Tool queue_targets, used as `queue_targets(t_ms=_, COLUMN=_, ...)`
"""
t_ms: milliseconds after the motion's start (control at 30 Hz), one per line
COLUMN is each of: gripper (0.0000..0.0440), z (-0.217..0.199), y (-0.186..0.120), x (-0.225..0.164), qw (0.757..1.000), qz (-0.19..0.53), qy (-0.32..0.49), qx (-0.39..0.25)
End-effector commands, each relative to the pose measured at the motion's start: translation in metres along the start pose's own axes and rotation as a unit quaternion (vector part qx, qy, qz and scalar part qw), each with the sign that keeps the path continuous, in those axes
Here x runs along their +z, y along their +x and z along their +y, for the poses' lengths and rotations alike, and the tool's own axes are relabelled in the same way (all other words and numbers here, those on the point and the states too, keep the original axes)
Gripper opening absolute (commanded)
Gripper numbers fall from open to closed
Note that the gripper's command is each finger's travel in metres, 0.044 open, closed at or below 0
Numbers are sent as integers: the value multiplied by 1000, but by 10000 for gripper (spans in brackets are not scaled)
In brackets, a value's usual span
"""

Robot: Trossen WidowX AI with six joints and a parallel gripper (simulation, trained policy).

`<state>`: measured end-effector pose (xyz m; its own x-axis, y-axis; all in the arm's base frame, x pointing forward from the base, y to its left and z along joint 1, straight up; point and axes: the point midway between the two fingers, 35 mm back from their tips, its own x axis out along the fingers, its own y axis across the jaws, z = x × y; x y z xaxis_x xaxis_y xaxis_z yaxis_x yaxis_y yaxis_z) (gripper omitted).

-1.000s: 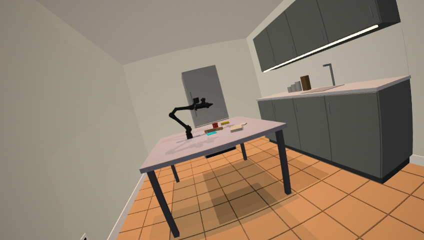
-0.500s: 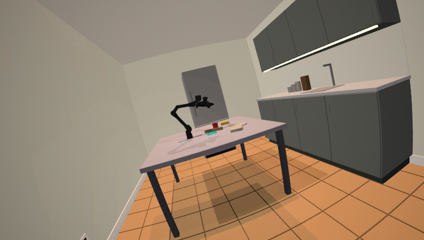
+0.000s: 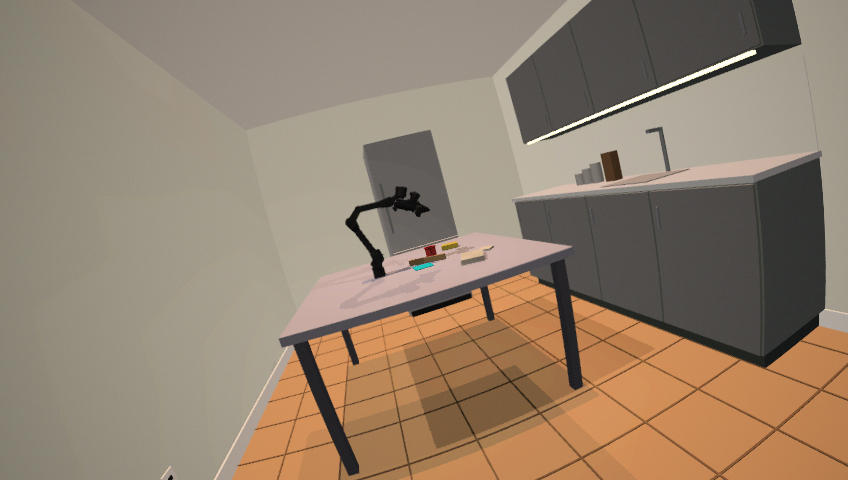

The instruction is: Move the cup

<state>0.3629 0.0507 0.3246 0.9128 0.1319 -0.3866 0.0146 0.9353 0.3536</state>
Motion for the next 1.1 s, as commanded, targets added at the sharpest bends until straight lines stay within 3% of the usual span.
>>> queue_targets(t_ms=0, gripper=116, z=4, y=3, x=-1, qw=999, qz=24, qy=25, qx=-6)
queue_targets(t_ms=533, gripper=129, z=20, y=14, x=-15, qw=984, qz=122, qy=120, qx=-39)
queue_targets(t_ms=1067, gripper=133, z=29, y=22, x=-36, qw=950, qz=213, qy=206, qx=-102)
